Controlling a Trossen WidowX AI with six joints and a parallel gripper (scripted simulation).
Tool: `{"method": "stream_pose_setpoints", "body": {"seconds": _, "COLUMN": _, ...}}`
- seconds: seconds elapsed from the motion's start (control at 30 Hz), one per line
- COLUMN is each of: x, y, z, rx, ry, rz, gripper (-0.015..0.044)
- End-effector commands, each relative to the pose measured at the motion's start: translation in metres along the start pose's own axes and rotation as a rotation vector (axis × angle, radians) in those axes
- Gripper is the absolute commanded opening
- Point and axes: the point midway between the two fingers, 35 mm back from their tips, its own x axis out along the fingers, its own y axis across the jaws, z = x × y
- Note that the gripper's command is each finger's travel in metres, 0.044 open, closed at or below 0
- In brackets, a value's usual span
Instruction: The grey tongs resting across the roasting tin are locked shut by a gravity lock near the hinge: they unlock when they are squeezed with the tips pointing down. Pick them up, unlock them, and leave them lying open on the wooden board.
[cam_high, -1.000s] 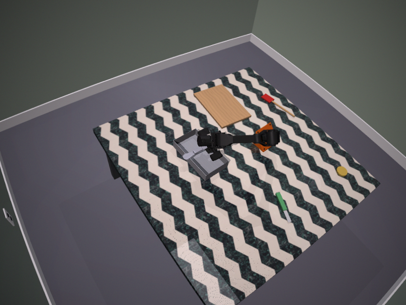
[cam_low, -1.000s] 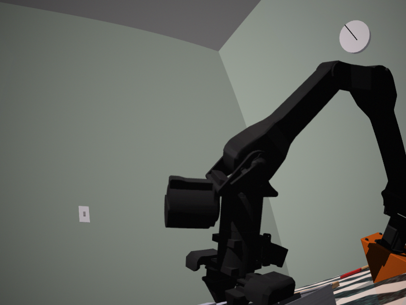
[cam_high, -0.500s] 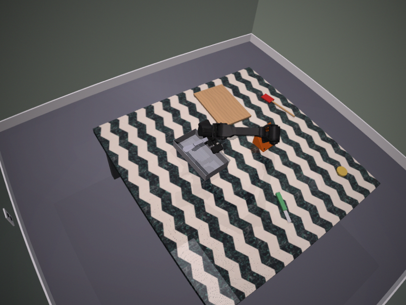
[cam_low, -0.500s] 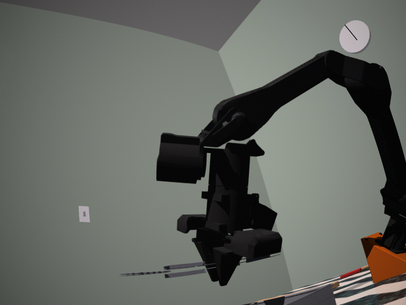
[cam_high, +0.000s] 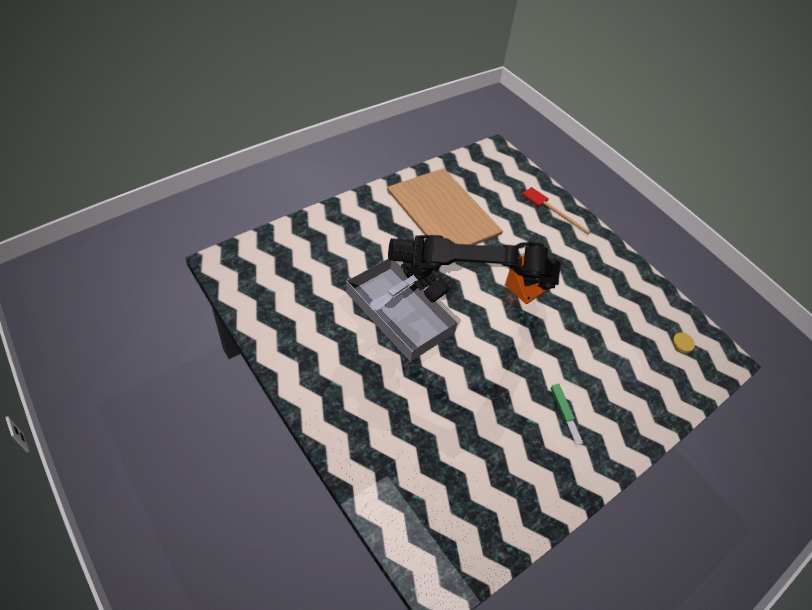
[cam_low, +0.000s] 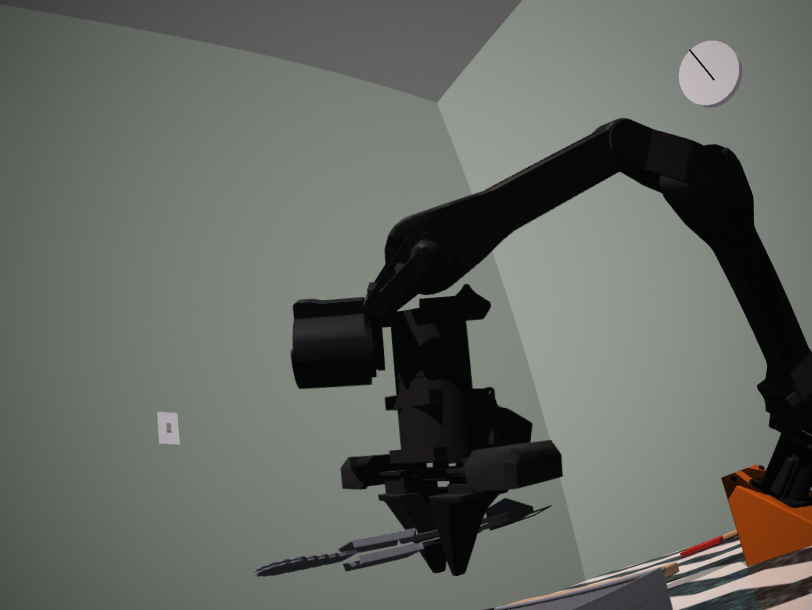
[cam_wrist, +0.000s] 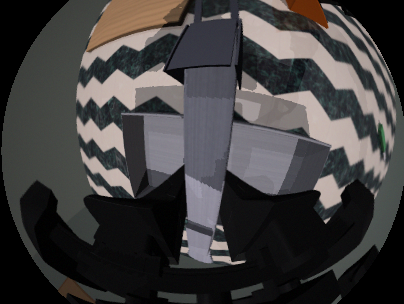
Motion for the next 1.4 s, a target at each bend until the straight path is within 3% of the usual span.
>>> {"method": "stream_pose_setpoints", "body": {"seconds": 0.0, "x": -0.003, "y": 0.001, "z": -0.002, "rx": -0.049, "ry": 0.023, "rz": -0.082, "gripper": -0.0150}}
{"method": "stream_pose_setpoints", "body": {"seconds": 0.3, "x": -0.005, "y": 0.001, "z": -0.003, "rx": -0.136, "ry": 0.087, "rz": -0.260, "gripper": -0.0150}}
{"method": "stream_pose_setpoints", "body": {"seconds": 0.67, "x": -0.002, "y": 0.004, "z": 0.001, "rx": -0.142, "ry": 0.085, "rz": -0.274, "gripper": -0.0150}}
{"method": "stream_pose_setpoints", "body": {"seconds": 1.37, "x": 0.048, "y": 0.139, "z": 0.107, "rx": -0.402, "ry": 0.121, "rz": -0.241, "gripper": -0.0150}}
